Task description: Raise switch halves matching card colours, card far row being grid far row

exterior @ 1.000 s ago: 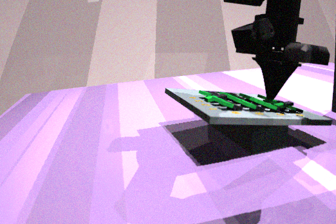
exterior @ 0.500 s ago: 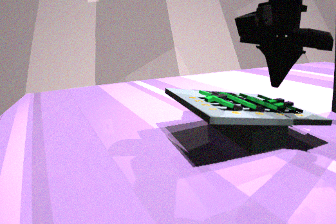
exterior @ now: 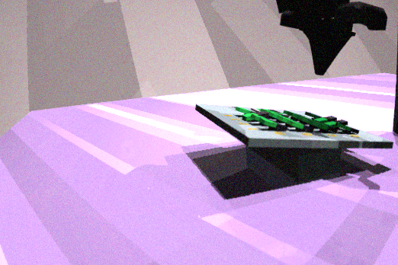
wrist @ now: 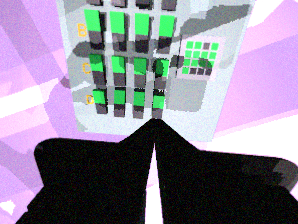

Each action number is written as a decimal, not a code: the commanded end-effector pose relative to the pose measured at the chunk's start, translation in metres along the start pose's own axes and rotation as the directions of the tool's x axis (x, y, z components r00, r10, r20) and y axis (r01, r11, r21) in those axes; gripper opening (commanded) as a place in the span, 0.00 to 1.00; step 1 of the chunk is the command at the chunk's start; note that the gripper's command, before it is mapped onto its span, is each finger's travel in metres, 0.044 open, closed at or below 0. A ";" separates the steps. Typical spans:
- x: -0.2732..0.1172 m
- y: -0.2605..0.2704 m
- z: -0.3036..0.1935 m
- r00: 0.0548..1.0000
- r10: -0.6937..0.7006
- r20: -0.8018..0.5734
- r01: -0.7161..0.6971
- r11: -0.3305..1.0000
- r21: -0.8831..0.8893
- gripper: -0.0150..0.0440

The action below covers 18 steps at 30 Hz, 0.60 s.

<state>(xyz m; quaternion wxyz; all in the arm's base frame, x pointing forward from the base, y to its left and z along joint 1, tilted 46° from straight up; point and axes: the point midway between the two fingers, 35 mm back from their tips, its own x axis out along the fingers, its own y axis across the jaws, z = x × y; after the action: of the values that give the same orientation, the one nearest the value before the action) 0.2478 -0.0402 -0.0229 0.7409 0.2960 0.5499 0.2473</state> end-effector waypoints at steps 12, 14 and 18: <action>0.036 -0.003 0.000 1.000 0.002 -0.030 -0.002 1.000 -0.005 0.25; 0.043 -0.003 0.000 1.000 0.003 -0.030 -0.003 1.000 -0.005 0.25; 0.045 -0.003 0.000 1.000 0.003 -0.030 -0.003 1.000 -0.005 0.25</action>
<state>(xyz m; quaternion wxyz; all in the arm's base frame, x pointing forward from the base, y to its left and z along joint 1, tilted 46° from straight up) 0.2624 -0.0155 -0.0516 0.7372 0.2855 0.5571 0.2542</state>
